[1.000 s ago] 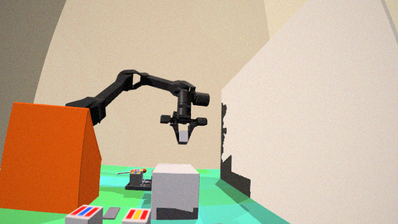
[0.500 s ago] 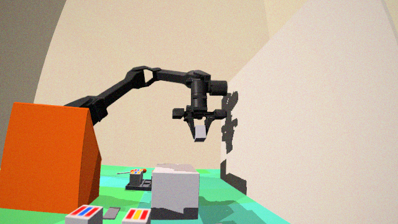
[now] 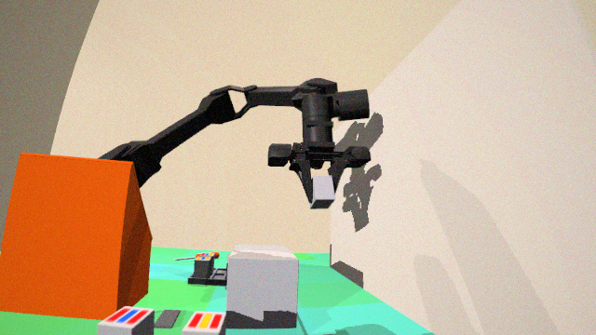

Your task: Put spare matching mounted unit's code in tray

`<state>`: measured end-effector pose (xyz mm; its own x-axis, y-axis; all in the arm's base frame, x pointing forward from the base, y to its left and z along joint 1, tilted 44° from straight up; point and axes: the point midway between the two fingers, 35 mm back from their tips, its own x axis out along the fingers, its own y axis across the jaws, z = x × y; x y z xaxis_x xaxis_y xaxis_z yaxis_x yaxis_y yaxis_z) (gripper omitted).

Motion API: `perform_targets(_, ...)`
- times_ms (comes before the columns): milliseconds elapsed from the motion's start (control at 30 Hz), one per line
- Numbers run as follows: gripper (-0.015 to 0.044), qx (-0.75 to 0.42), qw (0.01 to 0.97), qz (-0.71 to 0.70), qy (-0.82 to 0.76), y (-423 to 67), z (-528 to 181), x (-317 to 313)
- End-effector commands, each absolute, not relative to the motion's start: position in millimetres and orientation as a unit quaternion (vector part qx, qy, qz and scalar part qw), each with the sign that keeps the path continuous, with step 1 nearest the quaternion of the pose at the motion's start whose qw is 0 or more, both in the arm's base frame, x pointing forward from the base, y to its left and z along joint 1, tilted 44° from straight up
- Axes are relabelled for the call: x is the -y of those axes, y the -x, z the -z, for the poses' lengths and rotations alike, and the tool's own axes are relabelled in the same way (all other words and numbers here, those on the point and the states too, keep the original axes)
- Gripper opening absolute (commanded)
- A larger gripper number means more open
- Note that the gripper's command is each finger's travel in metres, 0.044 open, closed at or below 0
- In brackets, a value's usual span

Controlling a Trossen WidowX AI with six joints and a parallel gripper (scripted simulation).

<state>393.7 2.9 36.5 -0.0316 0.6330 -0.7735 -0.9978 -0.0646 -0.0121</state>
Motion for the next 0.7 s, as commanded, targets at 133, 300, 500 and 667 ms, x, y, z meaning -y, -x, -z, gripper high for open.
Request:
perform_targets(133, 0.0000, -0.290, 0.611, -0.663, 0.322, -390.3, 7.9, 46.3)
perform_targets(300, 0.0000, -0.292, 0.608, -0.667, 0.316, -381.8, 35.8, 72.5)
perform_targets(500, 0.0000, -0.282, 0.603, -0.677, 0.314, -370.6, 62.6, 96.1)
perform_targets(667, 0.0000, -0.261, 0.600, -0.688, 0.314, -357.7, 86.9, 116.1)
